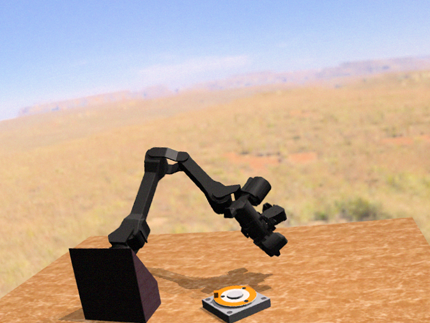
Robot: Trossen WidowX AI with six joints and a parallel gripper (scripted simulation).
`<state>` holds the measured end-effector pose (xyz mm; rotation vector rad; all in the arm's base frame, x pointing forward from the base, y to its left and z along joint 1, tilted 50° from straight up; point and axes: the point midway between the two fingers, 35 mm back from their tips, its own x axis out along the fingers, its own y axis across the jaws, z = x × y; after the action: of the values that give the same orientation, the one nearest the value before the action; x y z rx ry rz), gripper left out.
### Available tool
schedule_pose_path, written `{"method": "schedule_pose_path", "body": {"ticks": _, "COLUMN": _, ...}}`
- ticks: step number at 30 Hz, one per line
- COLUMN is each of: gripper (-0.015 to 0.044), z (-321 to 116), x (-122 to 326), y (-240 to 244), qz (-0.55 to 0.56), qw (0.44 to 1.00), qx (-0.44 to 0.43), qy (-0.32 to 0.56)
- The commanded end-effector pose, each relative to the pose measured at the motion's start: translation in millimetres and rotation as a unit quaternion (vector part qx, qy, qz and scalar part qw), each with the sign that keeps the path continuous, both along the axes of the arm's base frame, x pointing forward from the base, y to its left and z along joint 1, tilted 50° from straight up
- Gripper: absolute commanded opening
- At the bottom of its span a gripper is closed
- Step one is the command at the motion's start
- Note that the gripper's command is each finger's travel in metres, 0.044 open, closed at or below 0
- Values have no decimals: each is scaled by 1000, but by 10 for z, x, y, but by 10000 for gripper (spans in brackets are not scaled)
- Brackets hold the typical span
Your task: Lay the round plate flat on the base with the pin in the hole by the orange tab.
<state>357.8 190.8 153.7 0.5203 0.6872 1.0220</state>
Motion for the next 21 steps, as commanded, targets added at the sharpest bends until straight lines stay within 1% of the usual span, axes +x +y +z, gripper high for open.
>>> {"method": "schedule_pose_path", "body": {"ticks": 1, "gripper": 0, "z": -473, "x": 122, "y": -462, "qz": -38, "qw": 996, "qx": -69, "qy": 50}}
{"method": "schedule_pose_path", "body": {"ticks": 5, "gripper": 0, "z": -900, "x": 54, "y": -883, "qz": -52, "qw": 984, "qx": -122, "qy": 116}}
{"method": "schedule_pose_path", "body": {"ticks": 8, "gripper": 0, "z": -1127, "x": -65, "y": -1133, "qz": -51, "qw": 975, "qx": -148, "qy": 161}}
{"method": "schedule_pose_path", "body": {"ticks": 10, "gripper": 0, "z": -1195, "x": -117, "y": -1214, "qz": -49, "qw": 971, "qx": -155, "qy": 176}}
{"method": "schedule_pose_path", "body": {"ticks": 12, "gripper": 0, "z": -1358, "x": -294, "y": -1428, "qz": -38, "qw": 960, "qx": -169, "qy": 221}}
{"method": "schedule_pose_path", "body": {"ticks": 16, "gripper": 0, "z": -1505, "x": -602, "y": -1686, "qz": -11, "qw": 943, "qx": -172, "qy": 286}}
{"method": "schedule_pose_path", "body": {"ticks": 18, "gripper": 0, "z": -1521, "x": -684, "y": -1737, "qz": -3, "qw": 939, "qx": -169, "qy": 301}}
{"method": "schedule_pose_path", "body": {"ticks": 21, "gripper": 0, "z": -1524, "x": -951, "y": -1878, "qz": 26, "qw": 926, "qx": -151, "qy": 346}}
